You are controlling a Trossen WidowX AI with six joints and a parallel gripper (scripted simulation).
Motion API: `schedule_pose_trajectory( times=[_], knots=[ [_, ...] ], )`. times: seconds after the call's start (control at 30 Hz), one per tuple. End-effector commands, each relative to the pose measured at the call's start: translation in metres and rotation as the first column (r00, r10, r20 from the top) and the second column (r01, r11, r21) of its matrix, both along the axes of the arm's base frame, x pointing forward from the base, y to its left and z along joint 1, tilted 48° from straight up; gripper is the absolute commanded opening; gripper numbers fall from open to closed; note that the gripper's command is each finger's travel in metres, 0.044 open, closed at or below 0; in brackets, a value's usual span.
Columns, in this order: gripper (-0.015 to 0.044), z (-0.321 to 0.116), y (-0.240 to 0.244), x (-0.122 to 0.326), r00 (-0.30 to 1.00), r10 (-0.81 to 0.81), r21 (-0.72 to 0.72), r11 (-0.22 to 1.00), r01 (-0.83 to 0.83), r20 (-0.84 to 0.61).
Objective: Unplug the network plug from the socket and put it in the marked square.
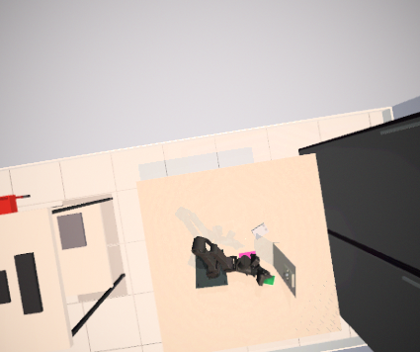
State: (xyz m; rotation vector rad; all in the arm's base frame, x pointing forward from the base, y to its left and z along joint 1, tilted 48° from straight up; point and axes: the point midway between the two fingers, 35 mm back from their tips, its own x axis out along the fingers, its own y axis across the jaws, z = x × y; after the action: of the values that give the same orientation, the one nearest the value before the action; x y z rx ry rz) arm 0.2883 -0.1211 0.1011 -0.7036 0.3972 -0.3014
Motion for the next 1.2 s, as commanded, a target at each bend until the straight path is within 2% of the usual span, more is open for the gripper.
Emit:
schedule_pose_trajectory(
  times=[0.0,1.17],
  knots=[
    [0.0156,-0.002,-0.002,0.009,1.000,-0.002,0.001,1.000,0.002,-0.003],
    [0.0156,-0.007,-0.015,0.062,1.000,-0.002,0.000,1.000,0.002,0.000]
  ],
)
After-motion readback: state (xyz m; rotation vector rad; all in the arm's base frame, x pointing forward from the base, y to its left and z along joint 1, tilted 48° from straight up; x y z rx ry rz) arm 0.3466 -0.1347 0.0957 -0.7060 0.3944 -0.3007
